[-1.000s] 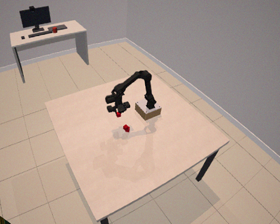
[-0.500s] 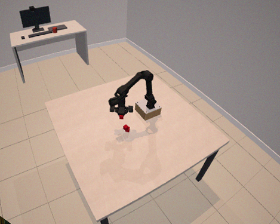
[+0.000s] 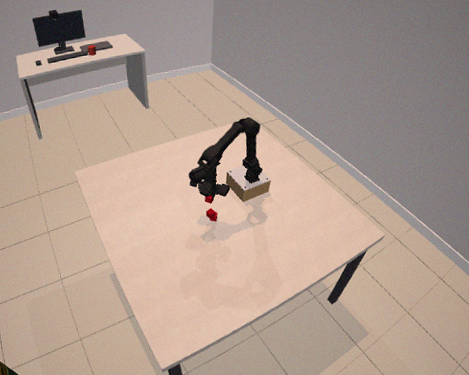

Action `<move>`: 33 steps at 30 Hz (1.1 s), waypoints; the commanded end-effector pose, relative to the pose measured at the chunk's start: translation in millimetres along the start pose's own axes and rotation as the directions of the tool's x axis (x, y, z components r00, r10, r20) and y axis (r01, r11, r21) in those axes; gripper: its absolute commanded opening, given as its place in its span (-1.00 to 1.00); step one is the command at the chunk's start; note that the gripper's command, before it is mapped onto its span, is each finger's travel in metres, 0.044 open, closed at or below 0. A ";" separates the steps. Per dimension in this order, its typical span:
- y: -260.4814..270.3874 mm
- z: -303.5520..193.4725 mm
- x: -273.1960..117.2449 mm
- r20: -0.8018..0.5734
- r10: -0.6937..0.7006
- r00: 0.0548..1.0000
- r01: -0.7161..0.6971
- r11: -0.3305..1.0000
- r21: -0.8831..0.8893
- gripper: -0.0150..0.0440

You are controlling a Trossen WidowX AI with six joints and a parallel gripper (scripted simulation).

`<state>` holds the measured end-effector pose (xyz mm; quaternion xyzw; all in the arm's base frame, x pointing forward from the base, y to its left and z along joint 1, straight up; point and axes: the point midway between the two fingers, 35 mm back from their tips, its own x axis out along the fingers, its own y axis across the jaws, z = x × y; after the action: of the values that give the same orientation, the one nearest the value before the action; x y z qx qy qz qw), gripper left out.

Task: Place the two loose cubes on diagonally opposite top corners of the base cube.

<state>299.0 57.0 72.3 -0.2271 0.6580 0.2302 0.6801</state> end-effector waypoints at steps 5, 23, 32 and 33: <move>19.2 -0.8 4.2 -0.006 0.002 1.000 -0.001 0.977 0.215 -0.14; 43.2 -1.1 9.2 -0.006 0.004 1.000 -0.001 0.876 0.482 -0.14; 43.2 -2.7 35.7 -0.007 0.004 1.000 -0.001 0.872 0.489 -0.14; 43.3 -2.9 37.1 -0.007 0.004 1.000 -0.001 0.872 0.489 -0.14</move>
<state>274.0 91.3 44.3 -0.0488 0.6944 0.0601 0.7154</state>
